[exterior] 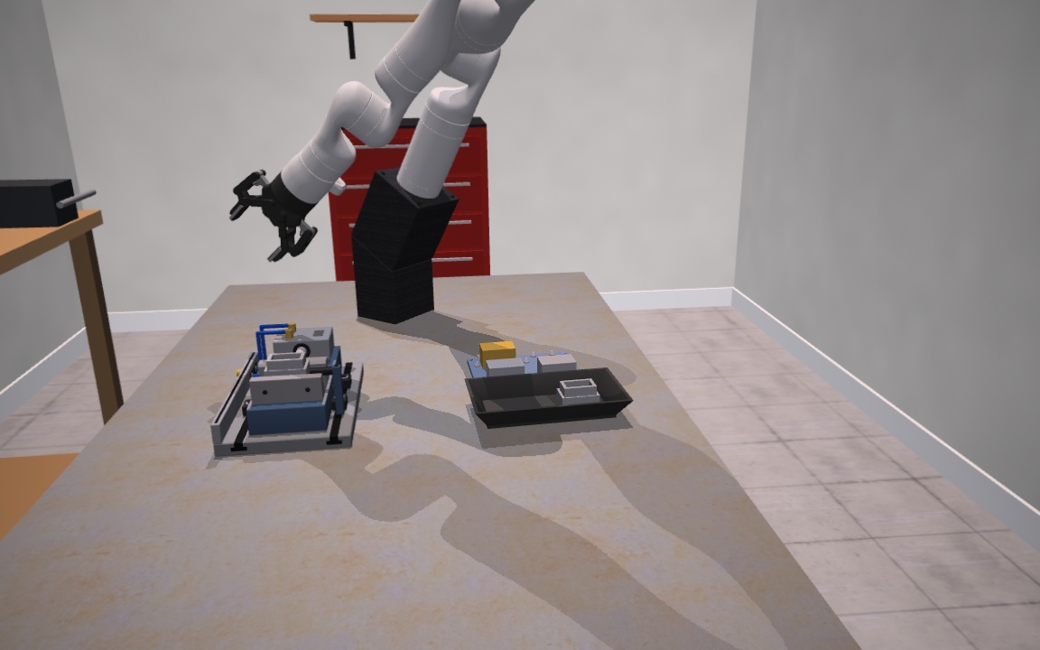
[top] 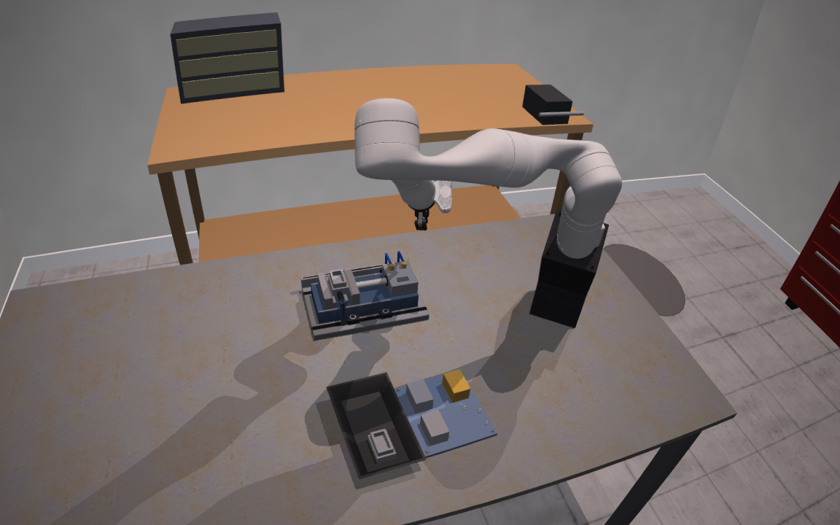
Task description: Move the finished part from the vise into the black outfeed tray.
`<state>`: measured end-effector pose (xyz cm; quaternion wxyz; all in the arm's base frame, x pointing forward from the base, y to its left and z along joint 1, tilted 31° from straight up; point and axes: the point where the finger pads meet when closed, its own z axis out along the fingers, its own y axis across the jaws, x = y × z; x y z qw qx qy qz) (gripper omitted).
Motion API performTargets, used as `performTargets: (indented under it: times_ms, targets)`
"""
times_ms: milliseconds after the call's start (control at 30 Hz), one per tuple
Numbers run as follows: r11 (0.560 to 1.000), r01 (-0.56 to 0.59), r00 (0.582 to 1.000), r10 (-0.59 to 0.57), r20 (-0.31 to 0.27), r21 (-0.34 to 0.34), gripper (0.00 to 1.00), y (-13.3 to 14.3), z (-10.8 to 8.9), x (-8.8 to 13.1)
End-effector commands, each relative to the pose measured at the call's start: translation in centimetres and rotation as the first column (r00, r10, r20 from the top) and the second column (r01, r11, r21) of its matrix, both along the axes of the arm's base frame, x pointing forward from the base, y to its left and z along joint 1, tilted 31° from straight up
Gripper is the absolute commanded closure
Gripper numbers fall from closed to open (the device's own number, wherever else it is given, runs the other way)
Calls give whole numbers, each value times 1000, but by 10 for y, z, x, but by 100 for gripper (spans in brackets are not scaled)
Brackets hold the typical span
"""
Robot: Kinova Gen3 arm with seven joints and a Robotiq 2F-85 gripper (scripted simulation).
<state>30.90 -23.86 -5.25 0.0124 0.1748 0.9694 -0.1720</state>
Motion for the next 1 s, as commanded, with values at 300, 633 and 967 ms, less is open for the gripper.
performTargets:
  times_ms: [300,633,967]
  targets:
    - [998,58,998,-59,18,18,0,-5,5,7]
    - [996,76,997,-76,19,37,0,-1,6,12]
    - [994,97,995,-99,24,55,0,1,7,17]
